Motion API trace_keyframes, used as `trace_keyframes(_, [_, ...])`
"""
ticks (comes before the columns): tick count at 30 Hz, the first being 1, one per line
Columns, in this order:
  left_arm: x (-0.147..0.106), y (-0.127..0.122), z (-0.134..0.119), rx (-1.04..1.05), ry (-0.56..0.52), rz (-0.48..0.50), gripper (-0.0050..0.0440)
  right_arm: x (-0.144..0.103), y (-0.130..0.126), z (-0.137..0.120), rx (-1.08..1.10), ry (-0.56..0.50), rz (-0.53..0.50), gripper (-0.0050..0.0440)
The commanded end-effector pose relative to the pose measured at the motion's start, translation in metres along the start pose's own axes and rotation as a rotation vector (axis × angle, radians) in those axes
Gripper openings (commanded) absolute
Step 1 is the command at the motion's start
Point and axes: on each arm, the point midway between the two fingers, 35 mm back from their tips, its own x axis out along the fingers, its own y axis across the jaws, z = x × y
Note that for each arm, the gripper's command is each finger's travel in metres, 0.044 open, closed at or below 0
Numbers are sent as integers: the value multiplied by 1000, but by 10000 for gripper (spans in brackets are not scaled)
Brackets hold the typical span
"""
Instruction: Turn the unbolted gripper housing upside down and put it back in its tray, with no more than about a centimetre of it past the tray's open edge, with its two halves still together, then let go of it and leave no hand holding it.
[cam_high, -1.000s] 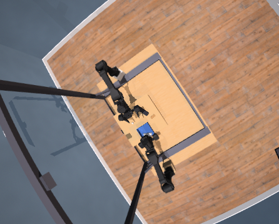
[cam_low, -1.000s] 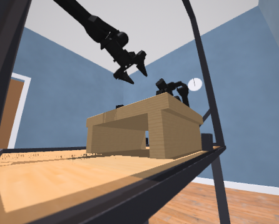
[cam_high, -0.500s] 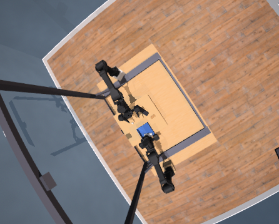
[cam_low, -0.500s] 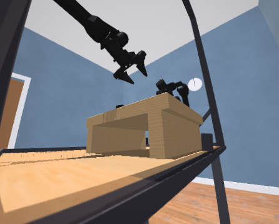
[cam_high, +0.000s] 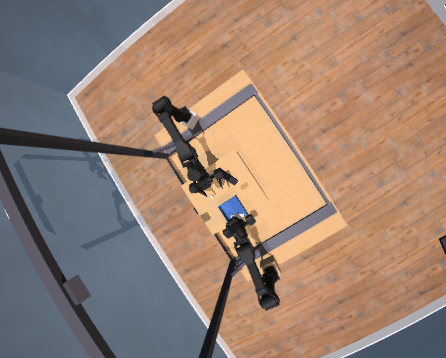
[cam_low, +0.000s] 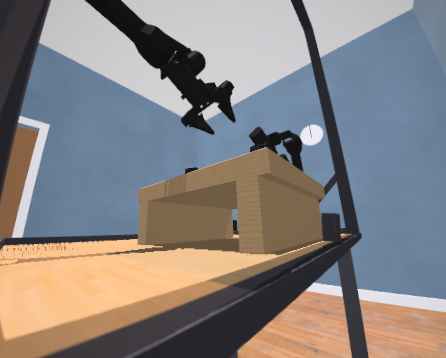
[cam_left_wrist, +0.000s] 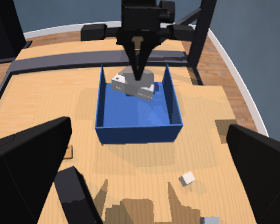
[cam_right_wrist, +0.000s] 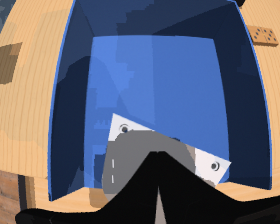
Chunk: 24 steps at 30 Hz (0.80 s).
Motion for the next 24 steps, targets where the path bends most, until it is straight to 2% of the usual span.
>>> trace_keyframes(1, [-8,0,12,-3,-34,3,440,-6,0,6,-1,-23,-2,0])
trace_keyframes(24, [-8,0,12,-3,-34,3,440,-22,0,15,-1,-23,-2,0])
